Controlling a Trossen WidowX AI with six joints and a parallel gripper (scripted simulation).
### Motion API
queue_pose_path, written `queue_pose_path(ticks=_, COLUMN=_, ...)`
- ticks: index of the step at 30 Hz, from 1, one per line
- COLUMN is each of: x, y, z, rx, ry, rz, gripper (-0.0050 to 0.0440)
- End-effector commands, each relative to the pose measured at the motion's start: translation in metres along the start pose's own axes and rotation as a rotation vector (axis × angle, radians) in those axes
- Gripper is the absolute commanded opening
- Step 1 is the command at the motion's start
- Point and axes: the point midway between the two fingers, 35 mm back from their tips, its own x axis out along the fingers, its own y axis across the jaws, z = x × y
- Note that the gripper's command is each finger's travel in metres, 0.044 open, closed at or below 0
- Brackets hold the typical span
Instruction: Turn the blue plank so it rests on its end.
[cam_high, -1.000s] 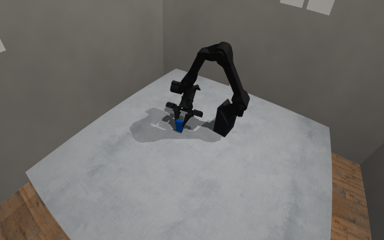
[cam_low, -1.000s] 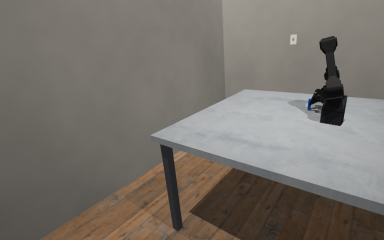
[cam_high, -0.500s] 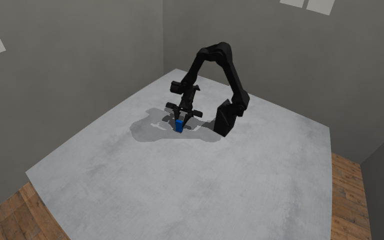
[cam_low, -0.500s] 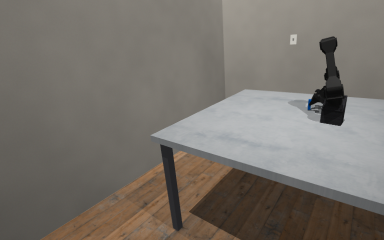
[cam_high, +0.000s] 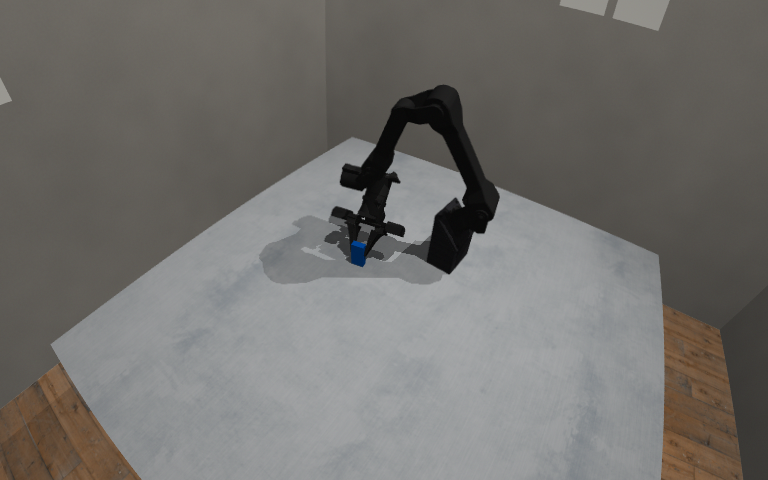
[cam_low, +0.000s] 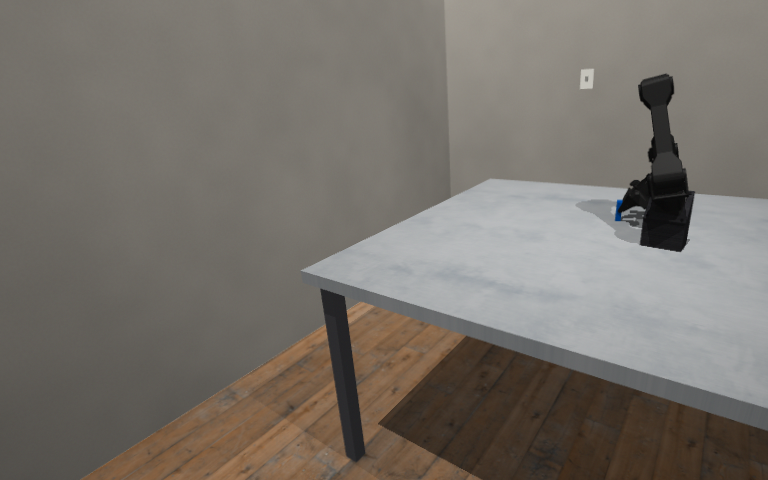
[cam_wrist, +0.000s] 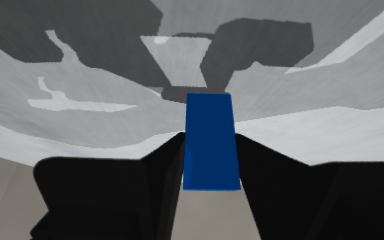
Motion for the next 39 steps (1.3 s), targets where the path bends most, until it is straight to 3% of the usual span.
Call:
queue_pose_path(ticks=1, x=0.0007, y=-0.0007, z=-0.0004, rx=-0.001, ry=0.001, rz=0.0, gripper=0.0125)
queue_pose_path(ticks=33, x=0.0007, y=-0.0003, z=-0.0004, rx=-0.003, ry=0.001, rz=0.001, gripper=0.0125)
queue_pose_path(ticks=34, x=0.0007, y=-0.0003, z=-0.0004, rx=-0.003, ry=0.001, rz=0.001, gripper=0.044)
queue_pose_path(ticks=39, x=0.0007, y=-0.0003, z=-0.0003, rx=-0.003, ry=0.0, rz=0.001, gripper=0.044)
